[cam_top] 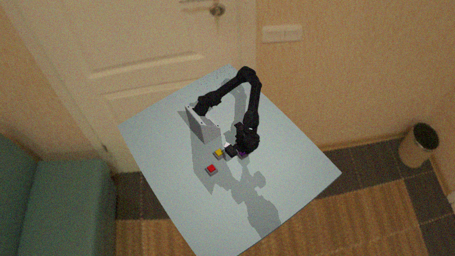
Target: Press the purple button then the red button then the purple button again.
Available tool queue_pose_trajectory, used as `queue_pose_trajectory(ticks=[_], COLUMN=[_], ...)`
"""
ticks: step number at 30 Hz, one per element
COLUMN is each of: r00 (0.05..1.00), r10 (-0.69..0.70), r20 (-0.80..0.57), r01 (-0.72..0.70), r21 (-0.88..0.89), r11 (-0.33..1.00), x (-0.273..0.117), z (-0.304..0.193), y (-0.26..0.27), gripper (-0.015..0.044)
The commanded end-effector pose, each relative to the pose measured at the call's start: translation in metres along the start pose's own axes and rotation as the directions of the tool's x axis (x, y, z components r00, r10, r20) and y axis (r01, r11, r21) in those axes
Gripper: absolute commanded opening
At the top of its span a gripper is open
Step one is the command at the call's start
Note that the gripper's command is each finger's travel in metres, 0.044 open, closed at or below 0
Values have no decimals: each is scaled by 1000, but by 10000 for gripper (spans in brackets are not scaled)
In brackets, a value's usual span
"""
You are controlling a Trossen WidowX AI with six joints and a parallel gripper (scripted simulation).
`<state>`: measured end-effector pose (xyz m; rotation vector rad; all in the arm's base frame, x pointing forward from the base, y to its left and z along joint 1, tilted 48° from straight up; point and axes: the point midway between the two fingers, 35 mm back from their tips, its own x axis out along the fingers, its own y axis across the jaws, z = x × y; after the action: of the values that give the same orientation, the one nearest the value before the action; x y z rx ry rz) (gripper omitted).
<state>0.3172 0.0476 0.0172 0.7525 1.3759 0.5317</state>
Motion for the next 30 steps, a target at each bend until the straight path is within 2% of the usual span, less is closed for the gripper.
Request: queue_pose_trajectory(ticks=[1, 5, 8, 12, 17, 23, 26, 30], r00=[1000, 1000, 1000, 1000, 1000, 1000, 1000, 1000], r10=[4, 0, 2, 3, 2, 5, 5, 5], r20=[-6, -1, -5, -6, -6, -7, -8, -8], r01=[-4, 0, -2, -3, -2, -5, -5, -5], r21=[9, 1, 8, 9, 10, 11, 11, 11], r11=[1000, 1000, 1000, 1000, 1000, 1000, 1000, 1000], x=[2, -2, -28, -31, -54, -90, -93, -93], z=[-1, 0, -1, -1, -13, -54, -60, -60], y=[0, 0, -1, -1, 45, 117, 124, 124], gripper=[20, 20, 20, 20, 151, 309, 387, 400])
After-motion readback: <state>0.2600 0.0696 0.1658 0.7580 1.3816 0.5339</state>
